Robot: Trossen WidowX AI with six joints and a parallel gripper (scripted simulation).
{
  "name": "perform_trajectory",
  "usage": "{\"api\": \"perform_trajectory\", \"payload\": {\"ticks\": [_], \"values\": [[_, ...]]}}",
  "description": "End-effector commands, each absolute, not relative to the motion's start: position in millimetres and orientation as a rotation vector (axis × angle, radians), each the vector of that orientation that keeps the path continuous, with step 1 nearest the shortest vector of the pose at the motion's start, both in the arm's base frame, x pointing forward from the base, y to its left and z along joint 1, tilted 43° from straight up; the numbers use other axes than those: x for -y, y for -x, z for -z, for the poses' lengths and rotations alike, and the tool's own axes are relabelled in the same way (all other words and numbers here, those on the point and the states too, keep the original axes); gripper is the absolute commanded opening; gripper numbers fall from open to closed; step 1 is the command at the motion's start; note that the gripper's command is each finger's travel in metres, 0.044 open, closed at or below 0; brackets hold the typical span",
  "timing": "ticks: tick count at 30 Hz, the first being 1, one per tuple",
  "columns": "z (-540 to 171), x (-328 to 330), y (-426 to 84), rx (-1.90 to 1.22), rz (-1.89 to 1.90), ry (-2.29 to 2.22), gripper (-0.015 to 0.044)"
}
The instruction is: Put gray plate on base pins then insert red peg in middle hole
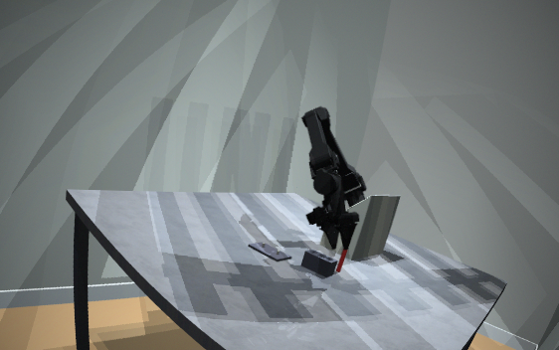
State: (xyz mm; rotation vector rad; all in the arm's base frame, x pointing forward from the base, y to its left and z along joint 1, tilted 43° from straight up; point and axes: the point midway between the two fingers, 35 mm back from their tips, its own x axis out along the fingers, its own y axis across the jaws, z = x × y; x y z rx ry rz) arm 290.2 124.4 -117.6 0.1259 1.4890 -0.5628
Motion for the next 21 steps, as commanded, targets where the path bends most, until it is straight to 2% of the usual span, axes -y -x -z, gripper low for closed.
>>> {"api": "perform_trajectory", "payload": {"ticks": [1,21], "values": [[43.6,-116.7,-295.9,-0.942,1.171,-0.296,0.044],[39.0,-116.5,-296.2,-0.879,1.212,-0.342,0.044]]}}
